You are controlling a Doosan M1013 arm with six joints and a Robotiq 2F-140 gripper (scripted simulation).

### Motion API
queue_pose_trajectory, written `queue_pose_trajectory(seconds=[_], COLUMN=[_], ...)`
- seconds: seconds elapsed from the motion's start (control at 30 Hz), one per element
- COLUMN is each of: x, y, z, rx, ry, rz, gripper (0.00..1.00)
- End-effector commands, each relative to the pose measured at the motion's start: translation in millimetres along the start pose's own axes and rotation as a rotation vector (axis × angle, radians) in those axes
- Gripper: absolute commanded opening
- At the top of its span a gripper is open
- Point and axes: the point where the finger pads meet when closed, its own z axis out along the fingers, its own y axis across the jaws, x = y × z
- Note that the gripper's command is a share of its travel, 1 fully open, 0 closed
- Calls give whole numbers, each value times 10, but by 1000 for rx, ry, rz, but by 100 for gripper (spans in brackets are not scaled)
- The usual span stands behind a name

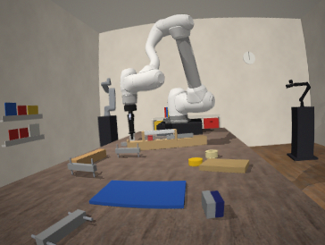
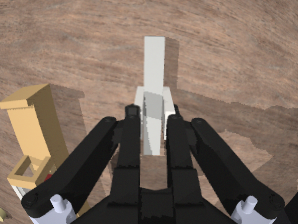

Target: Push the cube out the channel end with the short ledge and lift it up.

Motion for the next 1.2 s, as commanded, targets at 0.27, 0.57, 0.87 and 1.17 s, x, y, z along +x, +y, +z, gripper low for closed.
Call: queue_pose_trajectory(seconds=[0.27, 0.57, 0.87, 1.17], x=[0, 0, 0, 0], y=[-1, -1, -1, -1], z=[-769, -1139, -1139, -1139], rx=[0, 0, 0, 0], ry=[0, 0, 0, 0], rz=[0, 0, 0, 0], gripper=[0, 0, 0, 0])
